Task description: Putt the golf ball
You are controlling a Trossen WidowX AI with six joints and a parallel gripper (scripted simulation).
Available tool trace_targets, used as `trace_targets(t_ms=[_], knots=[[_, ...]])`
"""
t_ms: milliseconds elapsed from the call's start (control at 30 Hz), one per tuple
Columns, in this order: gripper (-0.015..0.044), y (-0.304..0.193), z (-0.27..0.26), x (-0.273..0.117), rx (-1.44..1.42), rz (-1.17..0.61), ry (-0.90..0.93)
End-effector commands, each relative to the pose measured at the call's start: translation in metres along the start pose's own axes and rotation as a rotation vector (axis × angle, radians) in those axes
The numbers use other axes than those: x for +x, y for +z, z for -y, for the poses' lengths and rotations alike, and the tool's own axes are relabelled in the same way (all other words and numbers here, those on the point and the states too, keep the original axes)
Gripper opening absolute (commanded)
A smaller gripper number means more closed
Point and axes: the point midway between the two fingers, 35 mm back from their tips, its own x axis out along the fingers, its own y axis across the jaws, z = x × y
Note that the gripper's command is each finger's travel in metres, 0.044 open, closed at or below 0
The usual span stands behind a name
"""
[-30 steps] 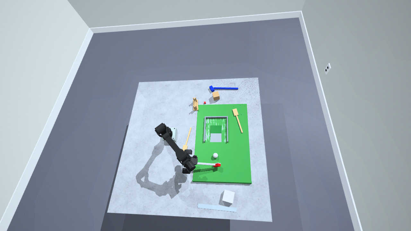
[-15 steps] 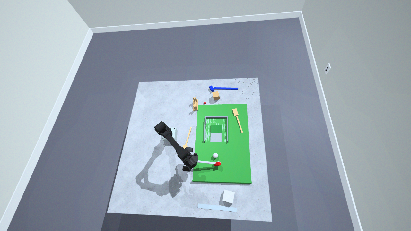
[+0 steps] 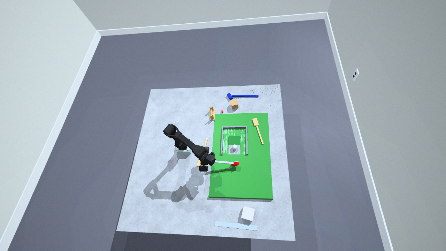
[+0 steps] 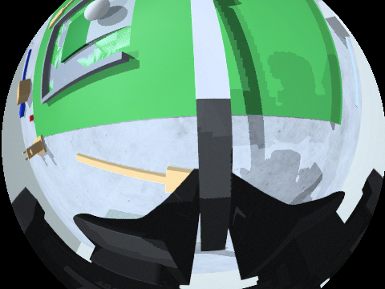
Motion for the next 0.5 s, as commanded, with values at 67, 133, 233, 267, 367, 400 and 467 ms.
trace_targets(t_ms=[67,133,233,267,367,400,467], knots=[[0.0000,0.003,0.000,-0.032,0.004,0.019,-0.012],[0.0000,0.002,0.000,-0.044,0.004,0.019,-0.012],[0.0000,0.001,-0.001,-0.053,0.004,0.019,-0.012],[0.0000,0.001,-0.001,-0.053,0.004,0.019,-0.012],[0.0000,0.001,-0.001,-0.043,-0.001,0.013,-0.008],[0.0000,0.001,-0.001,-0.043,-0.001,0.013,-0.008],[0.0000,0.001,-0.001,-0.043,-0.001,0.013,-0.008]])
